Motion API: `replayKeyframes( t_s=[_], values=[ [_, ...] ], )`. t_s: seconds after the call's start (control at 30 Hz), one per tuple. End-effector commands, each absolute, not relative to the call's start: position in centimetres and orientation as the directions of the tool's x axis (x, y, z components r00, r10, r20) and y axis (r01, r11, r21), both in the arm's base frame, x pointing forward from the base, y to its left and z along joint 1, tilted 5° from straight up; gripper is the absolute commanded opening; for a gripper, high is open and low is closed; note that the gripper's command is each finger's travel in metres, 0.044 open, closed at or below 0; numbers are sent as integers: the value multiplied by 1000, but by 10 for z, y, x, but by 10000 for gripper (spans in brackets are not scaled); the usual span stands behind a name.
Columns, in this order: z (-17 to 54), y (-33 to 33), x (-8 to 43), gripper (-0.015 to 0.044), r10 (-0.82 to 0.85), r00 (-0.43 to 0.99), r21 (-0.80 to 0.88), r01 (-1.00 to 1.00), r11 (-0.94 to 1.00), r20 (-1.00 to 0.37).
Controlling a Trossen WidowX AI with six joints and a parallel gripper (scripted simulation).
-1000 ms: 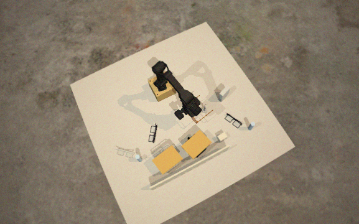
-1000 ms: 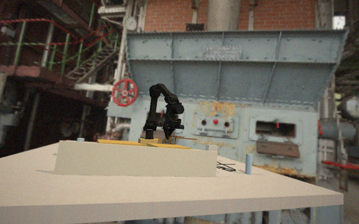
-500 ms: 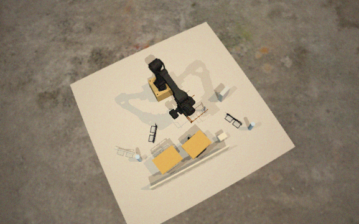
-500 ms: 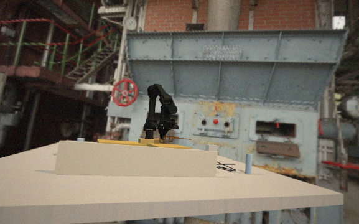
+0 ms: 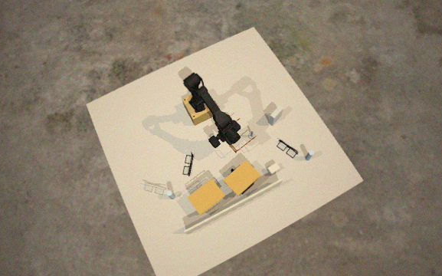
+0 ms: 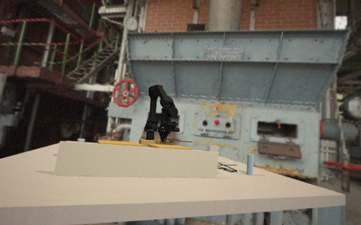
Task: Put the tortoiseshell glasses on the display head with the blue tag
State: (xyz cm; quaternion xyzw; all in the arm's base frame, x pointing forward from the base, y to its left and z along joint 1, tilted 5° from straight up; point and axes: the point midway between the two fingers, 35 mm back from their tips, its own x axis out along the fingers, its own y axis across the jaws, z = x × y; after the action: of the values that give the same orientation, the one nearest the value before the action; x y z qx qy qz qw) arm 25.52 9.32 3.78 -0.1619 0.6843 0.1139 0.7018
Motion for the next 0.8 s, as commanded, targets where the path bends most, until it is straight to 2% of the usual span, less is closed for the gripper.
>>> replayKeyframes(
  t_s=[0.0, 0.77],
  values=[
    [30, 92, 254, 0, -69, 27, -74, -388, 919, -997],
    [6, 91, 256, 0, -69, 27, -74, -388, 919, -997]
  ],
)
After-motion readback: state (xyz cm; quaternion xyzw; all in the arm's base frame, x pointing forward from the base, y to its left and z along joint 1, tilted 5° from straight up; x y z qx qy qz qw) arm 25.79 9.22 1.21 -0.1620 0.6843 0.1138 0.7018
